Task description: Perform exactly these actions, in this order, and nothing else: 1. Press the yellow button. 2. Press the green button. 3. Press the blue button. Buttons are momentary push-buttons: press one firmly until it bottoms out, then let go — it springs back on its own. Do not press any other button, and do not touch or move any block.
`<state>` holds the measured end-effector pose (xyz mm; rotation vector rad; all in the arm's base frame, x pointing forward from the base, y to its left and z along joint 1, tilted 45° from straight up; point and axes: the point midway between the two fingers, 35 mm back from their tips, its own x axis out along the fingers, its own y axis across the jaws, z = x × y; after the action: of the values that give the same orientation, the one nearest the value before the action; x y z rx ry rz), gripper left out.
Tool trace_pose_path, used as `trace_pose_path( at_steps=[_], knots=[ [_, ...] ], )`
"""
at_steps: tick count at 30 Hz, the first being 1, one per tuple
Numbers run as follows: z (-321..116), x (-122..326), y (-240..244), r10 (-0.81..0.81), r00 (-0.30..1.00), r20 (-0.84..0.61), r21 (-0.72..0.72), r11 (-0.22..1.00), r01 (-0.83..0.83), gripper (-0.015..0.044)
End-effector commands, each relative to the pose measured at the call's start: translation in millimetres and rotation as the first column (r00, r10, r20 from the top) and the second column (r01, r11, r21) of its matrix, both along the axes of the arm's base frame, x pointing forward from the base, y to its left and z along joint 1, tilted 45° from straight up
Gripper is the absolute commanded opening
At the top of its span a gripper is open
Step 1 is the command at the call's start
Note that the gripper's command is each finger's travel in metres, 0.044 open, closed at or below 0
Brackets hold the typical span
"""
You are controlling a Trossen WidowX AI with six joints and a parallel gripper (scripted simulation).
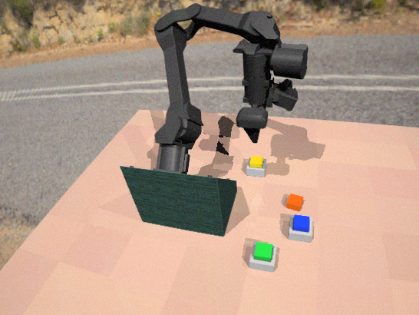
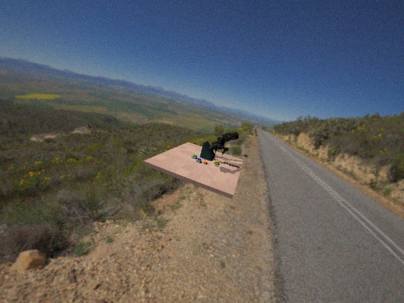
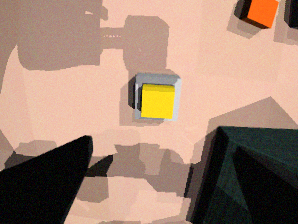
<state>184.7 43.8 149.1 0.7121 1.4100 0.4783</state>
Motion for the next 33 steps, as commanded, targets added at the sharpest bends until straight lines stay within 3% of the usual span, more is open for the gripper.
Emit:
trace_pose_path(
  at_steps=[1, 6, 14, 33],
  knots=[
    [-6.0, 0.0, 8.4, 0.018, 1.000, 0.001, 0.008, 1.000, -0.018, 0.0348],
    [-41.4, 5.0, 44.9, 0.018, 1.000, 0.004, 0.012, 1.000, -0.018, 0.0216],
    [-42.6, 5.0, 46.5, 0.018, 1.000, 0.004, 0.013, 1.000, -0.018, 0.0020],
    [-49.1, 6.4, 52.4, 0.019, 1.000, 0.004, 0.012, 1.000, -0.019, 0.0020]
  ],
)
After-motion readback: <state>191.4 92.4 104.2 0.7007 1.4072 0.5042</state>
